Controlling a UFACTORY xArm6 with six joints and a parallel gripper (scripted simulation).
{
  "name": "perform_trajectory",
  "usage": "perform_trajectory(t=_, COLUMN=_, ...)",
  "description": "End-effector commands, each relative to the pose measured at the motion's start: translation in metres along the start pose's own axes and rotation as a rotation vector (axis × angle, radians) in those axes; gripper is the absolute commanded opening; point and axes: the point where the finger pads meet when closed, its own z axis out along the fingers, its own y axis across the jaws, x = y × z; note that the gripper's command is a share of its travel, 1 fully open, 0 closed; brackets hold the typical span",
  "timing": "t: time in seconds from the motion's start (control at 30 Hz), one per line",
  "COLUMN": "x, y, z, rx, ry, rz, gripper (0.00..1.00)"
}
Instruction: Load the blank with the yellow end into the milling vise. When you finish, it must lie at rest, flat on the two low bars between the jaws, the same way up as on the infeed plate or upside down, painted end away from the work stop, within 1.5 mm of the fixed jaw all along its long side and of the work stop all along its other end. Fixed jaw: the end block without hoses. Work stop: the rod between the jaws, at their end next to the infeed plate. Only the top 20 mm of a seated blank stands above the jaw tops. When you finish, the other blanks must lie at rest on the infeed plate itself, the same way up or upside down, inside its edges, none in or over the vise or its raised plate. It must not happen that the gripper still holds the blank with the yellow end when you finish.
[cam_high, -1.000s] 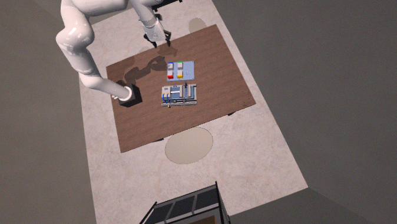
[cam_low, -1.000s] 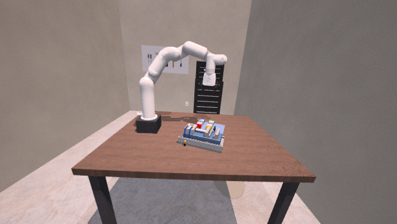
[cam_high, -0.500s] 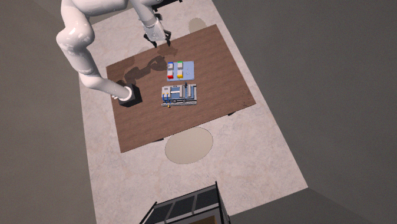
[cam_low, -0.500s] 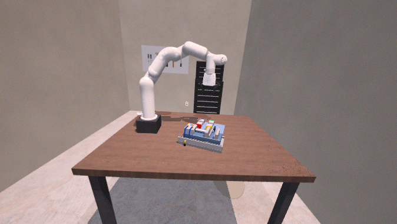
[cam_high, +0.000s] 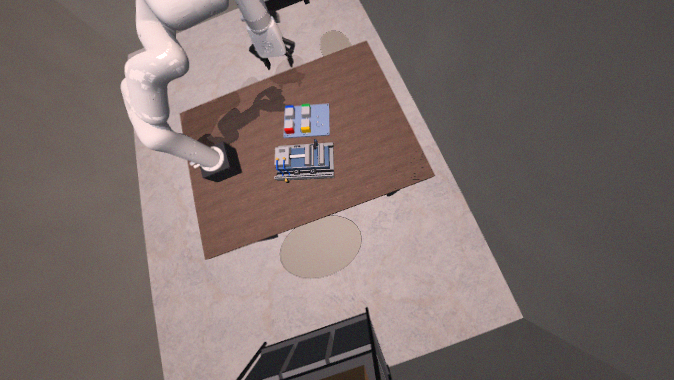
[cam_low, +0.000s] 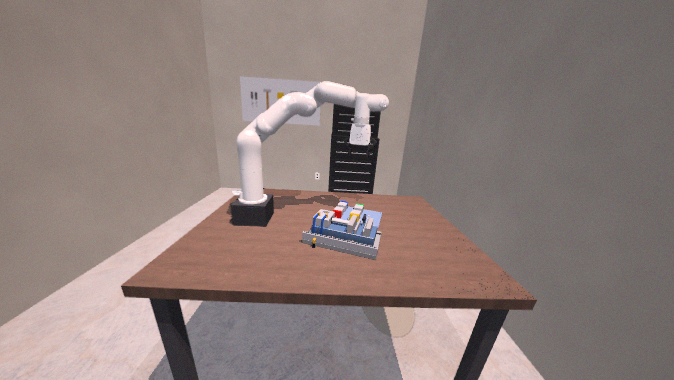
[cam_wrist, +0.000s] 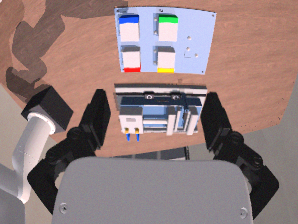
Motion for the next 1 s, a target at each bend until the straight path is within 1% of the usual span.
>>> perform_trajectory(t=0.0, x=0.009, y=0.003, z=-0.002, rx=-0.002, ry=0.002, rz=0.0, gripper=1.0)
perform_trajectory(t=0.27, x=0.047, y=0.015, z=-0.003, rx=0.008, ry=-0.006, rz=0.001, gripper=1.0)
perform_trajectory(t=0.5, x=0.047, y=0.015, z=-0.003, rx=0.008, ry=-0.006, rz=0.001, gripper=1.0)
perform_trajectory(t=0.53, x=0.044, y=0.013, z=-0.002, rx=-0.062, ry=0.049, rz=0.0, gripper=1.0)
perform_trajectory(t=0.83, x=0.039, y=0.014, z=-0.003, rx=0.008, ry=-0.005, rz=0.001, gripper=1.0)
perform_trajectory(t=0.97, x=0.039, y=0.014, z=-0.003, rx=0.008, ry=-0.005, rz=0.001, gripper=1.0)
